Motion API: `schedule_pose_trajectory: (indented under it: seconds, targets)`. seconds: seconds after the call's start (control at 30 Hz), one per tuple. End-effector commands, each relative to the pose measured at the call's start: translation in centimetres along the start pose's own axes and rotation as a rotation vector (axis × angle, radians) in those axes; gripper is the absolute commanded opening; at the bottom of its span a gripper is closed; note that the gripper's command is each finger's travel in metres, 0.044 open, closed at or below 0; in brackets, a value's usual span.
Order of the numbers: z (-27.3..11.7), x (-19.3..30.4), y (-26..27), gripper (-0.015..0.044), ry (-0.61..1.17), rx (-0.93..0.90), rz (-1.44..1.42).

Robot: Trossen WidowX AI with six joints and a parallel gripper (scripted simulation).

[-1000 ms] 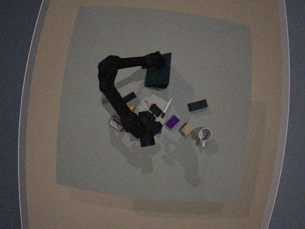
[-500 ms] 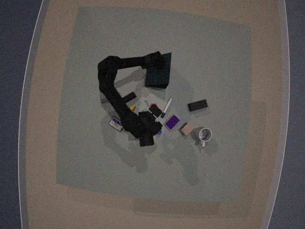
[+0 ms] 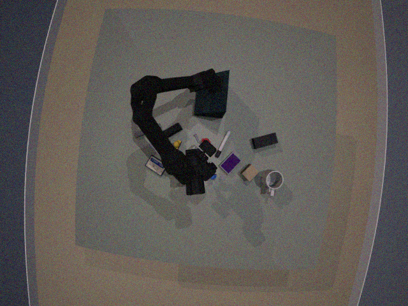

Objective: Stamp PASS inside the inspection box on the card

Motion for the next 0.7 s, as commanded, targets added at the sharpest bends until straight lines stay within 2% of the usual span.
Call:
schedule_pose_trajectory:
  seconds: [0.0,0.67]
  targets:
    - [0.5,0.1,0.1,0.0,0.008,-0.004,-0.006]
    - [1.9,0.1,0.0,0.0,0.005,-0.004,-0.006]
Point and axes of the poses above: the point midway between the two fingers, 35 mm back from their tips, its own z axis out along the fingers, its own y axis across the jaws, x = y × z, the point moved 7 cm from there along -z, back along the fingers
